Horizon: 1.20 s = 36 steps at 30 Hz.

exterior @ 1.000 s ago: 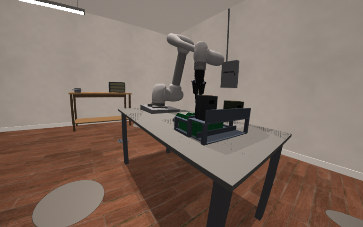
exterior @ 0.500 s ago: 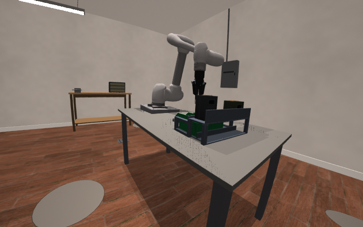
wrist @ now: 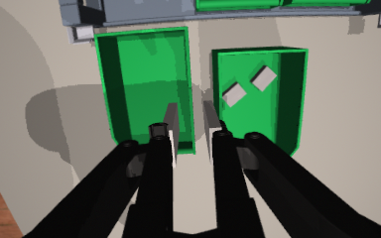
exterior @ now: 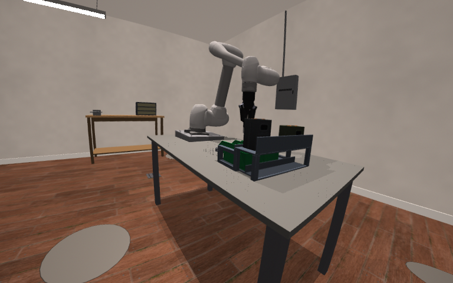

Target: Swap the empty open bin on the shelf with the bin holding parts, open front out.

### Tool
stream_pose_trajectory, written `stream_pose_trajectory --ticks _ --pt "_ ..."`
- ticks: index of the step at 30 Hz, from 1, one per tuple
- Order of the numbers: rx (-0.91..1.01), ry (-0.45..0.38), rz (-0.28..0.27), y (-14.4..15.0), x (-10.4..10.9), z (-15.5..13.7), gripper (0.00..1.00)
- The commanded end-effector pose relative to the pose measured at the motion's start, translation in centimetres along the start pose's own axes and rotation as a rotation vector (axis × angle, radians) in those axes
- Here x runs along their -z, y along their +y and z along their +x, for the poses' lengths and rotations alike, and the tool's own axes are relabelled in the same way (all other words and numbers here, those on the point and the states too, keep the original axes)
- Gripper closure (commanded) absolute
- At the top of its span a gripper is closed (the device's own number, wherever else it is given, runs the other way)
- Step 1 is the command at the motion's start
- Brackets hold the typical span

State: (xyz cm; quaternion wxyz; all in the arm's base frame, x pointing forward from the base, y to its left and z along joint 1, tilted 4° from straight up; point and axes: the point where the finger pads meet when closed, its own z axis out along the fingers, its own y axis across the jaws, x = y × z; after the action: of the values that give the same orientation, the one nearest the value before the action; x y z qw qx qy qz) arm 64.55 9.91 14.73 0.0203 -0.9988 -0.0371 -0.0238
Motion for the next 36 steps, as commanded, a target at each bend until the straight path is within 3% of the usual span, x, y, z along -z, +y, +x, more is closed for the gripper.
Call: stream_pose_trajectory --ticks 1,12,36 --pt "0.000 0.000 0.000 0.0 -0.7 0.0 0.76" --pt "0.000 0.000 0.000 0.0 -2.9 0.0 0.76" --pt "0.000 0.000 0.000 0.0 -4.1 0.0 0.76"
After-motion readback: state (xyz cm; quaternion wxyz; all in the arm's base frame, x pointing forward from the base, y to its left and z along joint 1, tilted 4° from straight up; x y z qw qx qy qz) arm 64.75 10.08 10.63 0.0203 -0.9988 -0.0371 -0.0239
